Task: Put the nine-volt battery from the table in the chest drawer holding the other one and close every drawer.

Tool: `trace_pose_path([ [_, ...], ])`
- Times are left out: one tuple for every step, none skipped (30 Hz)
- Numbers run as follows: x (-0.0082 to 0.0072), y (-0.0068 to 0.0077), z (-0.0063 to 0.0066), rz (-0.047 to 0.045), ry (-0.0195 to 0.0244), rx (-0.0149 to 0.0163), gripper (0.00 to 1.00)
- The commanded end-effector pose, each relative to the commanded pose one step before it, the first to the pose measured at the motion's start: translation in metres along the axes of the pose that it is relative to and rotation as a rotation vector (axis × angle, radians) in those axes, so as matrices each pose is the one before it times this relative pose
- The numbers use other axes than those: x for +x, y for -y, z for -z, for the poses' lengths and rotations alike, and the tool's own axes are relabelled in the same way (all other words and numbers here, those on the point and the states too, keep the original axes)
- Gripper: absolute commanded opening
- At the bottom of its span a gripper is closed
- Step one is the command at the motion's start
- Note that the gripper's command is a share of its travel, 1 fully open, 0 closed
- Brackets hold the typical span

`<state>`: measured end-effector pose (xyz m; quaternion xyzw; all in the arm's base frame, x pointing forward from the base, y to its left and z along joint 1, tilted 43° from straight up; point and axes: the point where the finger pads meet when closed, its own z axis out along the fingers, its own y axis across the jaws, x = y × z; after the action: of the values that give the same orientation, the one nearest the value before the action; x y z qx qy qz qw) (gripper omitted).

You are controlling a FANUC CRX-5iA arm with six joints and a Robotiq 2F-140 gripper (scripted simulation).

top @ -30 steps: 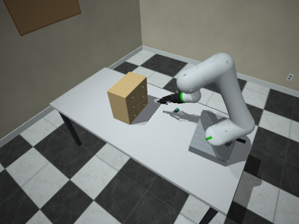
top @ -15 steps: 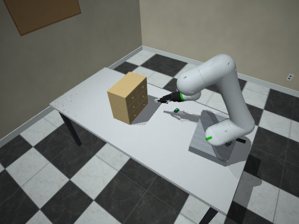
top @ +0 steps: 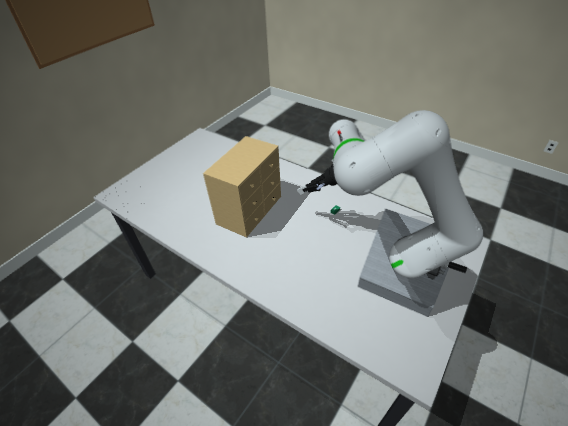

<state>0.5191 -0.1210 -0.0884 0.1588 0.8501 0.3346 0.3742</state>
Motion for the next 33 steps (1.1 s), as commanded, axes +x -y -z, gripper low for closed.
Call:
trace_pose_path([
  [-0.00114, 0.00072, 0.01183, -0.0002, -0.08036, 0.00263, 0.0],
  [0.0, 0.0, 0.0, 0.0, 0.0, 0.0, 0.0],
  [0.00019, 0.00004, 0.00343, -0.00003, -0.025, 0.0002, 0.0],
  [0.00032, -0.00003, 0.00355, 0.00004, -0.02628, -0.00019, 0.0],
  [0.00039, 0.00007, 0.00373, -0.00007, -0.0271, 0.00036, 0.0],
  [0.00058, -0.00007, 0.00382, 0.00009, -0.02873, -0.00039, 0.0],
  [0.00063, 0.0001, 0.00403, -0.00013, -0.02933, 0.00057, 0.0],
  [0.00087, -0.00008, 0.00412, 0.00012, -0.03133, -0.00045, 0.0],
  [0.00099, 0.00001, 0.00426, -0.00001, -0.03201, 0.00004, 0.0],
  [0.00114, 0.00008, 0.00438, -0.00016, -0.03267, 0.00046, 0.0],
  [0.00136, -0.00008, 0.00434, 0.00017, -0.03385, -0.00044, 0.0],
  [0.0015, 0.00001, 0.00442, -0.00001, -0.03418, 0.00004, 0.0],
  [0.00166, 0.00007, 0.00446, -0.00018, -0.03442, 0.0004, 0.0],
  [0.00187, -0.00005, 0.00437, 0.00015, -0.03526, -0.00031, 0.0],
  [0.00202, -0.00001, 0.00435, 0.00003, -0.03527, -0.00007, 0.0],
  [0.00216, 0.00004, 0.00431, -0.00013, -0.03501, 0.00022, 0.0],
  [0.0023, 0.0, 0.00417, 0.0, -0.03494, -0.00001, 0.0],
  [0.0, 0.0, 0.0, 0.0, 0.0, 0.0, 0.0],
  [0.0, 0.0, 0.0, 0.0, 0.0, 0.0, 0.0],
  [0.0023, -0.00003, 0.00381, 0.0001, -0.03289, -0.00015, 0.0],
  [0.00227, 0.00003, 0.00357, -0.00014, -0.03069, 0.00021, 0.0],
  [0.00216, -0.00002, 0.0031, 0.0001, -0.02795, -0.00014, 0.0],
  [0.00206, 0.00001, 0.00285, -0.00007, -0.02561, 0.00009, 0.0],
  [0.00192, -0.00001, 0.00248, 0.00006, -0.02312, -0.00008, 0.0],
  [0.00179, 0.00003, 0.00227, -0.00014, -0.02086, 0.00018, 0.0],
  [0.00161, -0.00003, 0.00186, 0.00015, -0.01841, -0.00018, 0.0],
  [0.00146, 0.00001, 0.00169, -0.00006, -0.01623, 0.00007, 0.0],
  [0.00129, 0.00002, 0.00147, -0.00011, -0.01405, 0.00013, 0.0],
  [0.0011, -0.00002, 0.00114, 0.00013, -0.01186, -0.00014, 0.0],
  [0.00093, -0.00001, 0.00096, 0.00004, -0.00986, -0.00004, 0.0],
  [0.00076, 0.0, 0.00079, -0.00002, -0.00797, 0.00002, 0.0],
  [0.0006, 0.00001, 0.00062, -0.00004, -0.00621, 0.00005, 0.0],
  [0.00045, 0.00001, 0.00046, -0.00005, -0.00461, 0.00005, 0.0],
])
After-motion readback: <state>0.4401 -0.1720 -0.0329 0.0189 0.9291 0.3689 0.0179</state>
